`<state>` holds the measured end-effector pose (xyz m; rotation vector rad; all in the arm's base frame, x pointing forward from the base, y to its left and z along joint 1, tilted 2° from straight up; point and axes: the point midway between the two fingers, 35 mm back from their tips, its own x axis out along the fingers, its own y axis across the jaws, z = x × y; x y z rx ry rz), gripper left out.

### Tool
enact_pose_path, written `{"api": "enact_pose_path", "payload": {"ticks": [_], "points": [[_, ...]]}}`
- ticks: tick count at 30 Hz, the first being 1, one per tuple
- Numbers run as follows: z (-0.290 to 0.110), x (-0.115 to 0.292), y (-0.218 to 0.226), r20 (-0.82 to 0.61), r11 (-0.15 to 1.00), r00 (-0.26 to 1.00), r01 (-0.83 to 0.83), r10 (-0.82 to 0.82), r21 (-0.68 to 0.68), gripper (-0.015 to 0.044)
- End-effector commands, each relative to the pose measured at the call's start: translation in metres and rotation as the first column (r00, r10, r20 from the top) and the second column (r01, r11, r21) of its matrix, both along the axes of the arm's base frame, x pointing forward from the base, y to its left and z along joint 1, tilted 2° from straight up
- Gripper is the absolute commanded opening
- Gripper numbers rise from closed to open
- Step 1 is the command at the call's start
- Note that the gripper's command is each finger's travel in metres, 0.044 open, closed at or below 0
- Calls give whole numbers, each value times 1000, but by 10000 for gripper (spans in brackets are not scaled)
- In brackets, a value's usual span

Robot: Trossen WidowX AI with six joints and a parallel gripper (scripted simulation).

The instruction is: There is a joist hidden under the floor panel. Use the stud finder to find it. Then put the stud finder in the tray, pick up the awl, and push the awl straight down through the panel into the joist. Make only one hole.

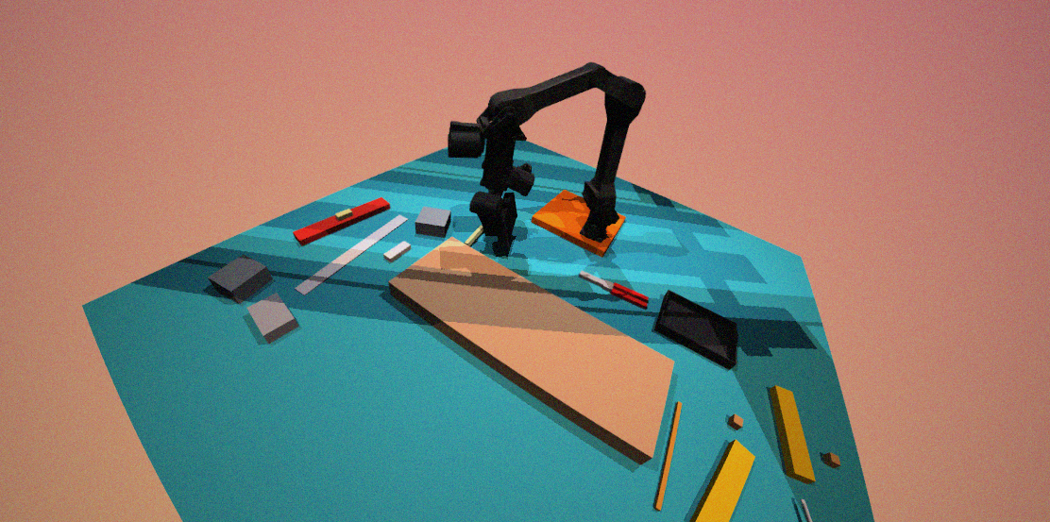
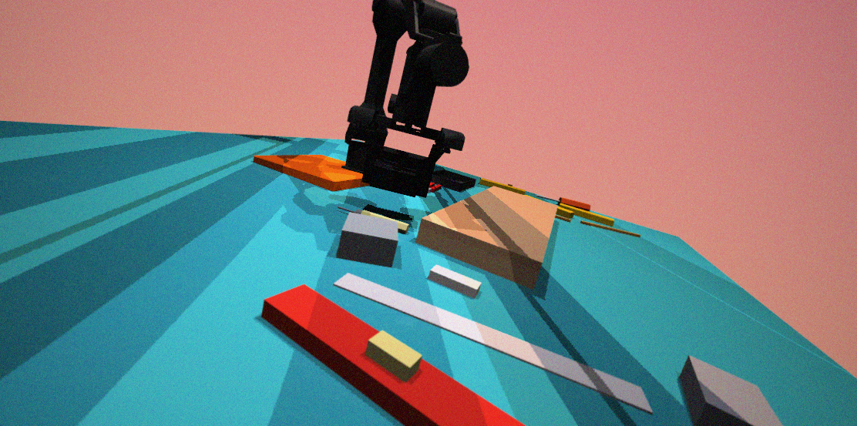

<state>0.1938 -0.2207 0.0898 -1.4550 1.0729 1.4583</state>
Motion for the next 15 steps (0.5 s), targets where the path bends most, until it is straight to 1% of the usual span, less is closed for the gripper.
{"api": "enact_pose_path", "payload": {"ticks": [1, 15], "points": [[3, 0, -1, 12, 1000, 1000, 4, -3, -26, 0], [3, 0, 1, 33, 995, 999, 2, 1, -95, 0]]}}
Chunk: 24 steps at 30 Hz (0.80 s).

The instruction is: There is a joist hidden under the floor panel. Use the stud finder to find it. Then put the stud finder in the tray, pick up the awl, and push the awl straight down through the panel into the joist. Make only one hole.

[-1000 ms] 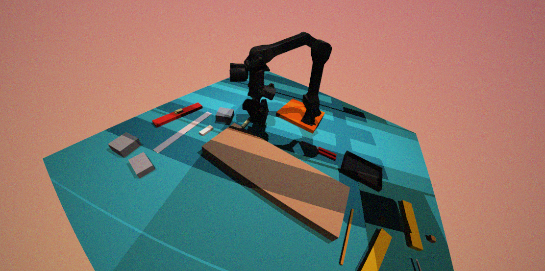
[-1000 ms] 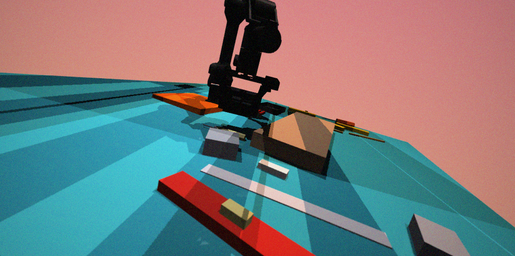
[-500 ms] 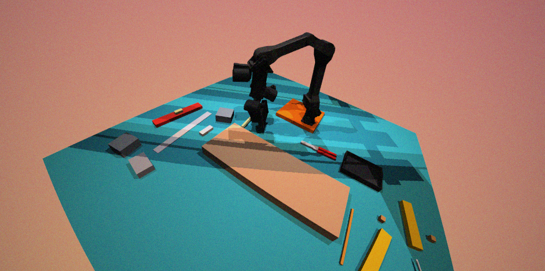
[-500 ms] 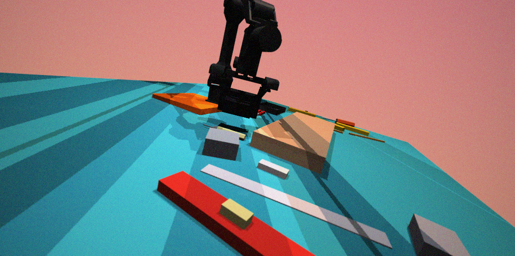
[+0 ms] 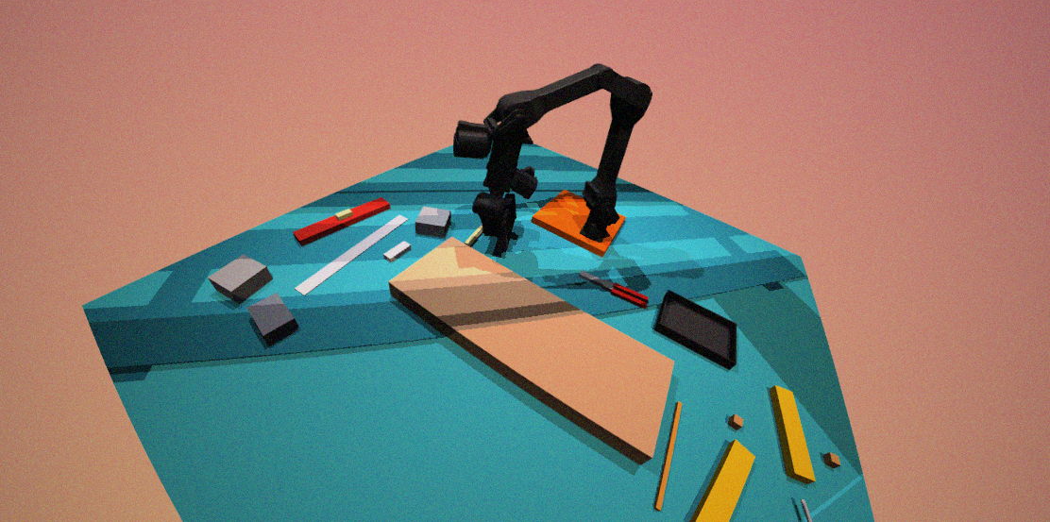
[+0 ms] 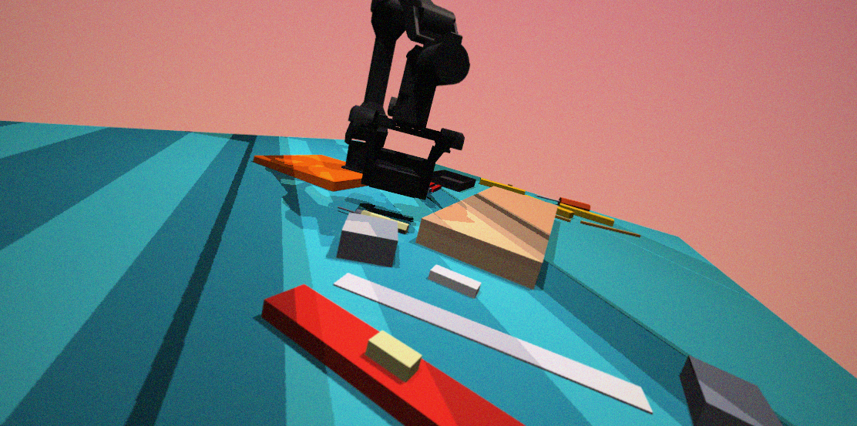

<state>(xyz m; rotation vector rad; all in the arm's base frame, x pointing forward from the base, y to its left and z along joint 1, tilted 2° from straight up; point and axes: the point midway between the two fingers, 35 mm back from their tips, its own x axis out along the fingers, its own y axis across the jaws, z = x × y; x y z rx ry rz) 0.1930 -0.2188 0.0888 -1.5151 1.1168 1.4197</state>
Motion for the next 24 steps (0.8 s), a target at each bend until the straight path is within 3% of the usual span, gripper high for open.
{"api": "enact_pose_path", "payload": {"ticks": [1, 24], "points": [[4, 0, 0, 15, 999, 1000, 3, -3, -33, 0], [3, -1, 2, 50, 991, 999, 5, 2, -133, 0]]}}
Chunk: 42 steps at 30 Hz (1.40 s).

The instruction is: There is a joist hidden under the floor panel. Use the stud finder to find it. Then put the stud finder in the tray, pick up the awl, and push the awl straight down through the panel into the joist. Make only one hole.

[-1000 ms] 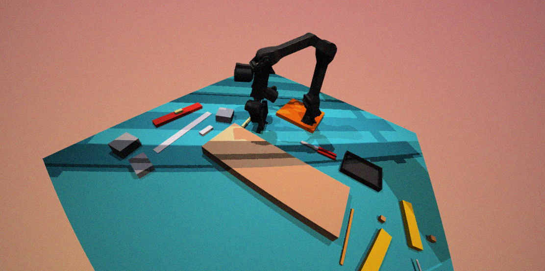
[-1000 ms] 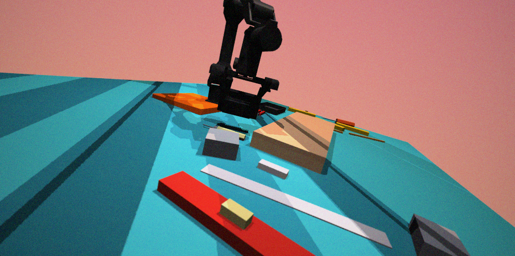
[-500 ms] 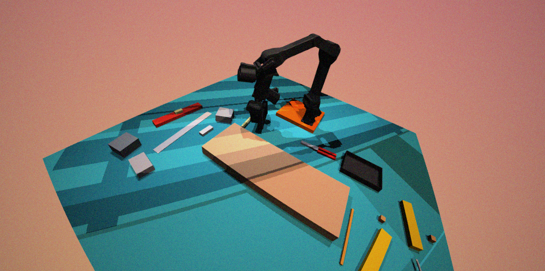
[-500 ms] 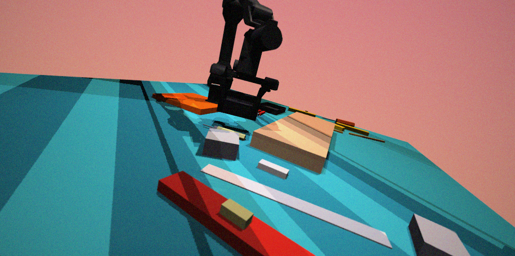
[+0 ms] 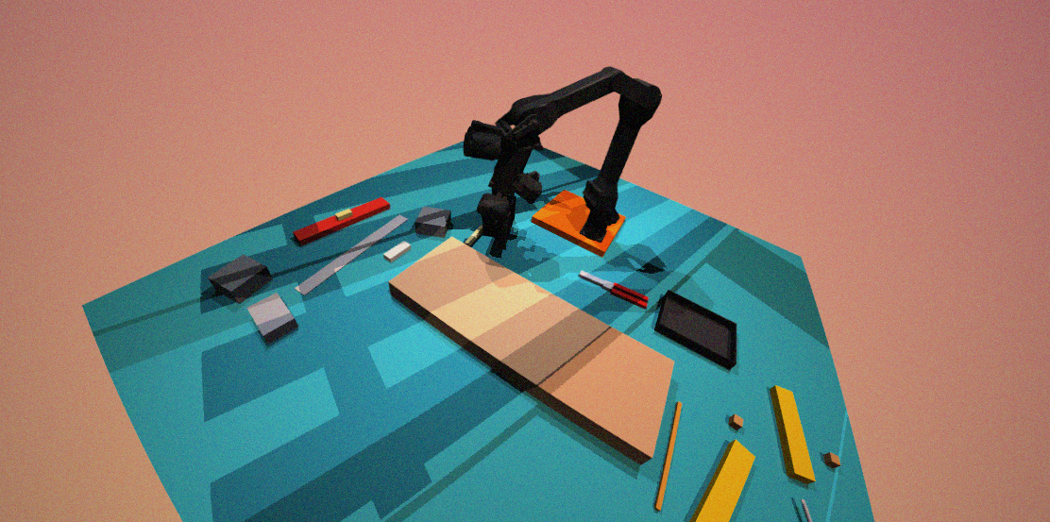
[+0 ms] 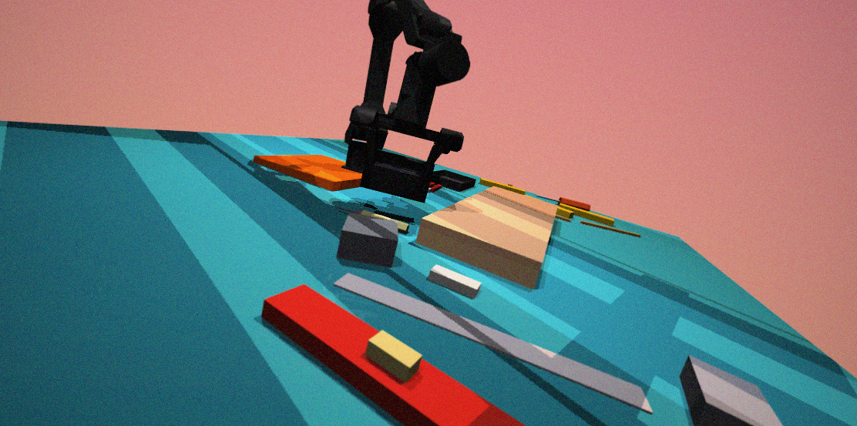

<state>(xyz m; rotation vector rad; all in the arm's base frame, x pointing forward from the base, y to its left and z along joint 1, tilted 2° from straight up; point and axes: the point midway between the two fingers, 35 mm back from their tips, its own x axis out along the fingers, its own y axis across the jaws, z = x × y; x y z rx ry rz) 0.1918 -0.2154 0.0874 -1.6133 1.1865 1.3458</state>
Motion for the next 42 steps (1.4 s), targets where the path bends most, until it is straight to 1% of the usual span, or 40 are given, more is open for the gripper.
{"api": "enact_pose_path", "payload": {"ticks": [1, 42], "points": [[4, 1, -1, 15, 1000, 1000, 4, -4, -29, 0], [1, -1, 4, 81, 974, 997, 7, 12, -225, 0]]}}
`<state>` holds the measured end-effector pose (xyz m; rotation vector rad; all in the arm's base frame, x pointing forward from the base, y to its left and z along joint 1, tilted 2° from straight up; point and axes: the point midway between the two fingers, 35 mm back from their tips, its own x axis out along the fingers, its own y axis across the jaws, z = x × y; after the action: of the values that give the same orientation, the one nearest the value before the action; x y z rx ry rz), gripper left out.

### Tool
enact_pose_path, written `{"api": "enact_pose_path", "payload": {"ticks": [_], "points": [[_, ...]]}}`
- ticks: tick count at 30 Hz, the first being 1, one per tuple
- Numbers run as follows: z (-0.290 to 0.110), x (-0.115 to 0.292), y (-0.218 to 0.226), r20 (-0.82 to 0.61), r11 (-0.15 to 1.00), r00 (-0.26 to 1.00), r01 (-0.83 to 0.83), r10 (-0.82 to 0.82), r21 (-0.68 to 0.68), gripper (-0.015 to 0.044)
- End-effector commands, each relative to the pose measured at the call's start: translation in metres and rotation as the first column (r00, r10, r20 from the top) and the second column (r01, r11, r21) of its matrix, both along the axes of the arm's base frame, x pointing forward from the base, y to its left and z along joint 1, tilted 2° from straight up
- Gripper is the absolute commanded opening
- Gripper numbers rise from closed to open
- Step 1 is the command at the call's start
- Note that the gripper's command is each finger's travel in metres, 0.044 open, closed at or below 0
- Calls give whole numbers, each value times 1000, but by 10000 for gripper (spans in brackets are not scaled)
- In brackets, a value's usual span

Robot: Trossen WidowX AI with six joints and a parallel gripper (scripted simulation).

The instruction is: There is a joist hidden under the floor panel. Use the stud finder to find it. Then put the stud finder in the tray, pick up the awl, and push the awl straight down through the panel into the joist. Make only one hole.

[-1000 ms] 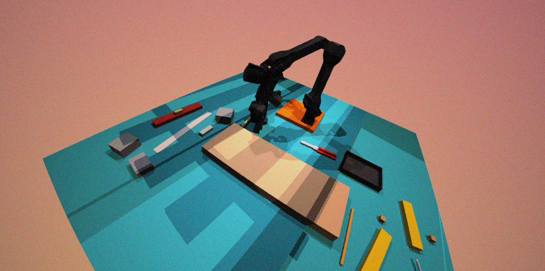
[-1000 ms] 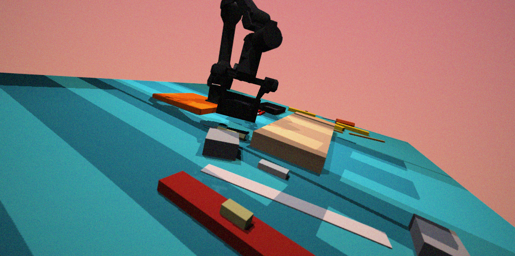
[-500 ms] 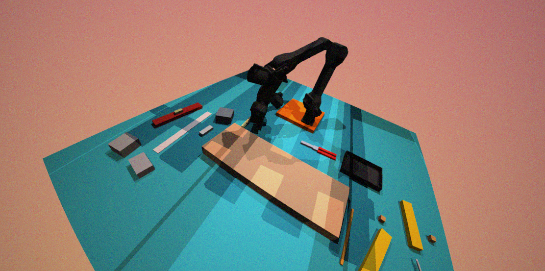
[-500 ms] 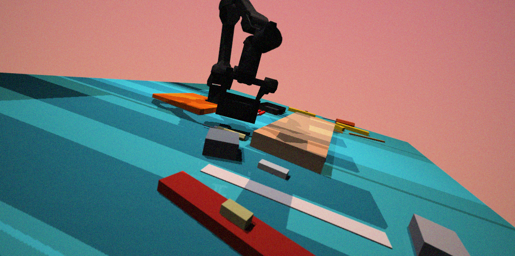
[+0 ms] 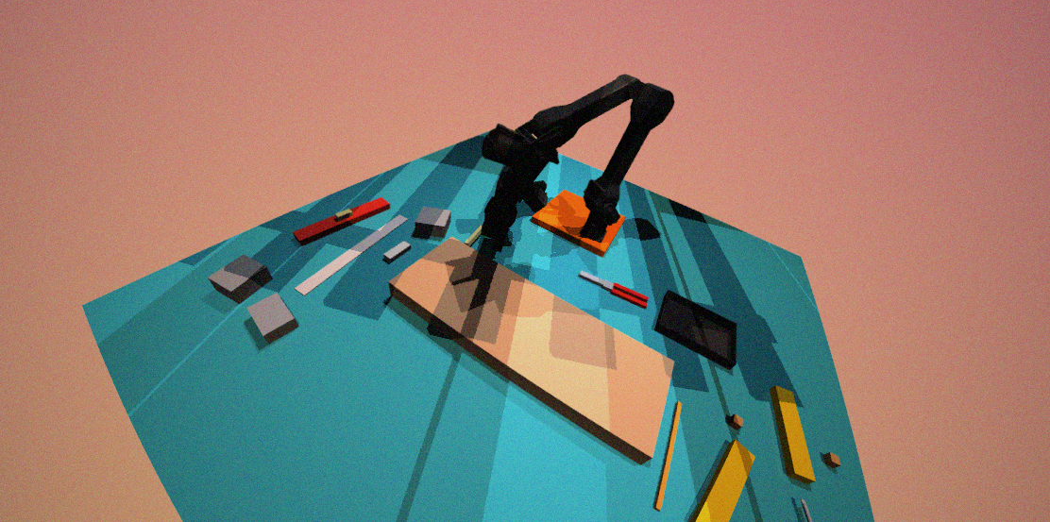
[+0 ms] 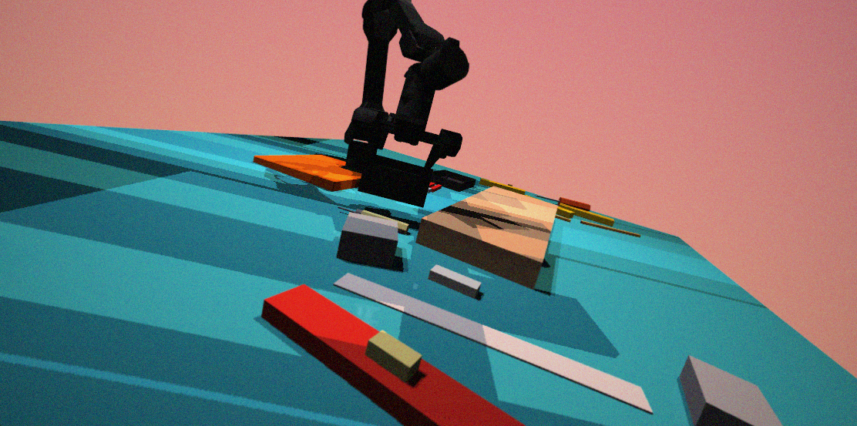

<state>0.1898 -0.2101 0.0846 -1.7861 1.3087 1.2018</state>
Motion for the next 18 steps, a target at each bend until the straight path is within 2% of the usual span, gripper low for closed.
{"api": "enact_pose_path", "payload": {"ticks": [1, 18], "points": [[4, 1, -1, 19, 999, 1000, 4, -3, -35, 0], [3, 0, 1, 50, 992, 999, 4, 2, -123, 0]]}}
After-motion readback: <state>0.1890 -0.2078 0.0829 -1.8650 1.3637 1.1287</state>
